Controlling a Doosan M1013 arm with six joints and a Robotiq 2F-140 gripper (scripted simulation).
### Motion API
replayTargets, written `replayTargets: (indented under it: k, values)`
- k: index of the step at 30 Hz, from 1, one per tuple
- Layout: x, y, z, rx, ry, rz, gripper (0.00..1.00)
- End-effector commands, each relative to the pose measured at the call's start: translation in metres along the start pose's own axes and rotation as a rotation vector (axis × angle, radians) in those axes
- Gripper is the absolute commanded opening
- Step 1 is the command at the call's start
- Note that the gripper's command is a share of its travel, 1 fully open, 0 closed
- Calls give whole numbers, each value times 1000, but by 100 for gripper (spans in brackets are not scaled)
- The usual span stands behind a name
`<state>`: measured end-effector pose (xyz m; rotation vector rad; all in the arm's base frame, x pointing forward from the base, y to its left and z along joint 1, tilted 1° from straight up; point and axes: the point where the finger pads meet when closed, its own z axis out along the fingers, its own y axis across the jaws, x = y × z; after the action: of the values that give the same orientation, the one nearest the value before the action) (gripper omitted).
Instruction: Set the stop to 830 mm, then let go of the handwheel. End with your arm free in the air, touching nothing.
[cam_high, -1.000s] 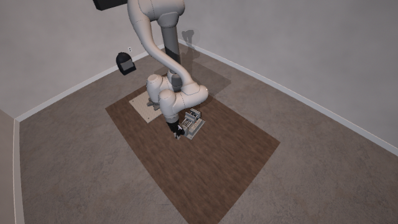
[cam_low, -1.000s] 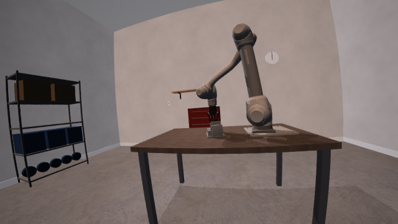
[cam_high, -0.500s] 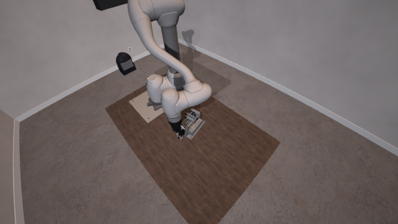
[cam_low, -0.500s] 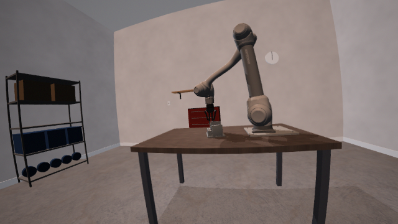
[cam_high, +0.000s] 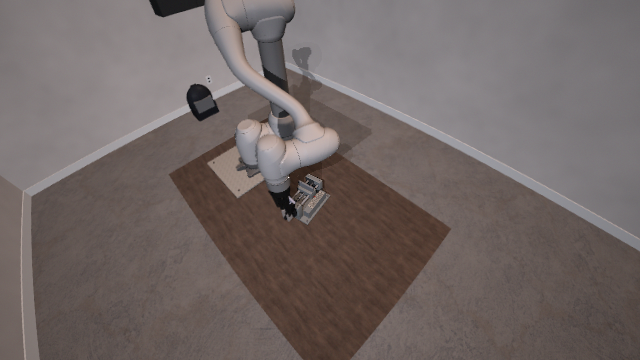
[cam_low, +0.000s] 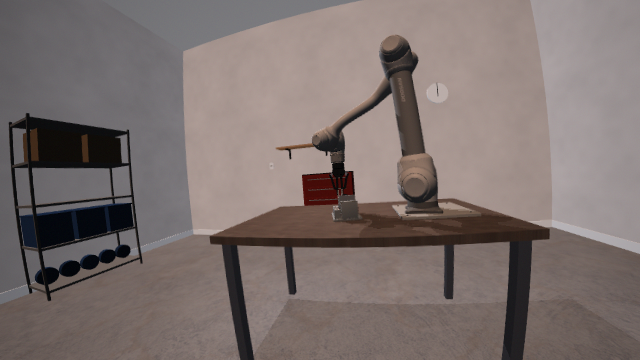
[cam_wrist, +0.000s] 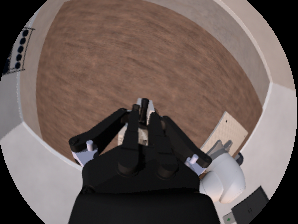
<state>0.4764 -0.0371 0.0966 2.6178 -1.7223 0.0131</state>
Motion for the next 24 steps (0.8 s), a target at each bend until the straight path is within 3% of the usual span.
replayTargets:
  k: [1, 13, 24]
  values:
    - [0, 3, -3, -1, 0, -1, 4]
    - [0, 21, -11, -1, 0, -1, 4]
    - [0, 40, -5, -1, 0, -1, 4]
